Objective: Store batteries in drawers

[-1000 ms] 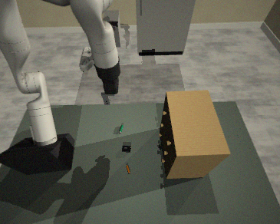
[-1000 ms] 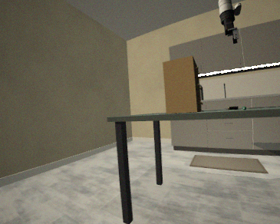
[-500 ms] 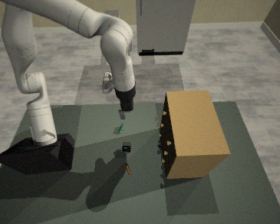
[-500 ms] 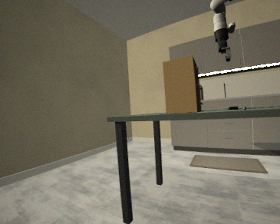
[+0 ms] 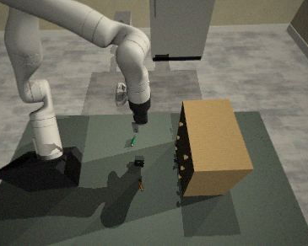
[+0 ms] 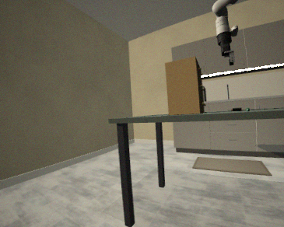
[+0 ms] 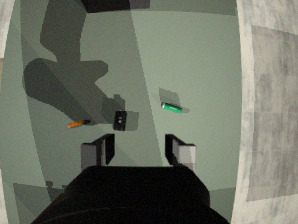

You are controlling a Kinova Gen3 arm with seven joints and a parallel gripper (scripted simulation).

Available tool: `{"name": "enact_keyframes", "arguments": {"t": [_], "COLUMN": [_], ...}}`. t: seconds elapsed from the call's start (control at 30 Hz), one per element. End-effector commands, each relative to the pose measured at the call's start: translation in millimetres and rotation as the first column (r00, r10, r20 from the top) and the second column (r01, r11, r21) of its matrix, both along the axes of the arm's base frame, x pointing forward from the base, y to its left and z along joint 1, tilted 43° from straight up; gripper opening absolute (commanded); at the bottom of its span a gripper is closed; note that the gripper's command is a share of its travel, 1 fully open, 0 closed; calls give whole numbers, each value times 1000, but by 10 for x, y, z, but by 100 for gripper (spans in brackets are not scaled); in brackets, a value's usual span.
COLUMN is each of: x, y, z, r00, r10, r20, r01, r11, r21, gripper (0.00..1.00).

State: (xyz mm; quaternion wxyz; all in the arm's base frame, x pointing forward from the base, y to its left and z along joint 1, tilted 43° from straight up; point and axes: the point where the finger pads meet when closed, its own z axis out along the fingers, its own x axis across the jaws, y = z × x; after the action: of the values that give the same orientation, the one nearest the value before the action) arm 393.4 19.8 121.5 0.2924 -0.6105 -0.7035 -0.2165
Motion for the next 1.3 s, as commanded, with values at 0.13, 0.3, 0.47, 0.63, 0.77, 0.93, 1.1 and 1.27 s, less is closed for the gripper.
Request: {"name": "enact_keyframes", "arguments": {"t": [0.13,0.3,0.47,0.63,0.77,0.93,1.1,1.27], "x": [7,12,19,27,37,52,63,83], "y": [0,8,17,28,43,65,80,109], "z": [-3,-10,-19,-31,-45,-67,-82,-111], "r00": [1000,1000,1000,999,998,997,995,992], "r10": [-5,-11,-17,-26,-37,-54,-66,-88], "r20": [5,11,19,28,40,58,71,94], "r01": [5,11,17,26,37,54,65,87], "r11": [1000,1000,1000,1000,999,999,998,996], "r21": [0,1,2,3,5,8,10,15], "gripper": [100,100,100,100,100,100,100,100]}}
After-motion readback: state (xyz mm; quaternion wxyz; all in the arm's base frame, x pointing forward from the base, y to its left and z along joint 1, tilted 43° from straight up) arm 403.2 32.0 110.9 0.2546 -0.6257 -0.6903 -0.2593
